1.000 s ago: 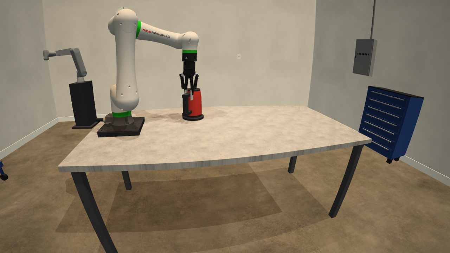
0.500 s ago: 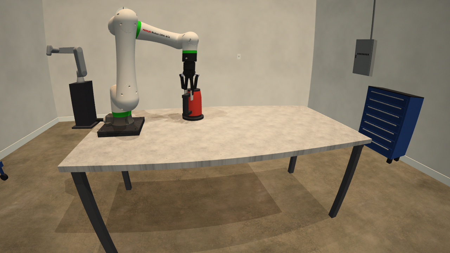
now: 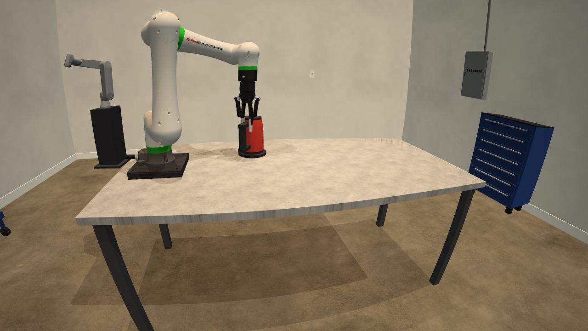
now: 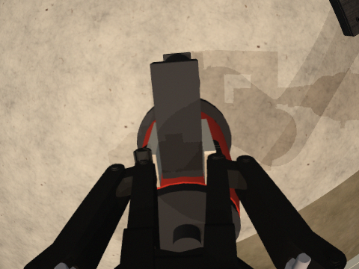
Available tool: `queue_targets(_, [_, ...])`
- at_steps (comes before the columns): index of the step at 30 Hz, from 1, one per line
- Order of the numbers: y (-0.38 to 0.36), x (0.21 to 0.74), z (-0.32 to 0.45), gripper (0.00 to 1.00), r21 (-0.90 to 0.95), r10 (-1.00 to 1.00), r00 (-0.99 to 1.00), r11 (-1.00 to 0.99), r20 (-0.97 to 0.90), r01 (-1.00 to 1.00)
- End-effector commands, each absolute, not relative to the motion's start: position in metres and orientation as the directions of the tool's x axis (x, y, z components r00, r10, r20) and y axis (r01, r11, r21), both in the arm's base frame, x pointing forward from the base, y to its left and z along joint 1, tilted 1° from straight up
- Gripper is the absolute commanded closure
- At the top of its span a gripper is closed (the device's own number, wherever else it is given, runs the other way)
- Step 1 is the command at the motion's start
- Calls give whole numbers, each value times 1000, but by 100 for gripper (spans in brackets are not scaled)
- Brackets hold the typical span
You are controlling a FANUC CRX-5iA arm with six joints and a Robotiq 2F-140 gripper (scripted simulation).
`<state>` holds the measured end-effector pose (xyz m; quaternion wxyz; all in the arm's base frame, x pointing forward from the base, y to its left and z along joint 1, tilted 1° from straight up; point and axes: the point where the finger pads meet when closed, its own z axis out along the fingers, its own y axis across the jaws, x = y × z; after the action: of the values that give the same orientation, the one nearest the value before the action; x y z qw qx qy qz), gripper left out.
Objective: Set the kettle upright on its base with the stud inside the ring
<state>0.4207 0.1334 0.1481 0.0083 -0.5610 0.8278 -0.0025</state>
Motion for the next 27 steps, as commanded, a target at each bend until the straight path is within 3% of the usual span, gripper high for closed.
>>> queue_targets(1, [133,421,148,100,-14,-929,-370,370,-11,-929])
queue_targets(2, [133,421,148,53,-14,-929,-370,370,-11,-929])
queue_targets(27, [133,421,148,53,-14,-929,-370,370,-11,-929])
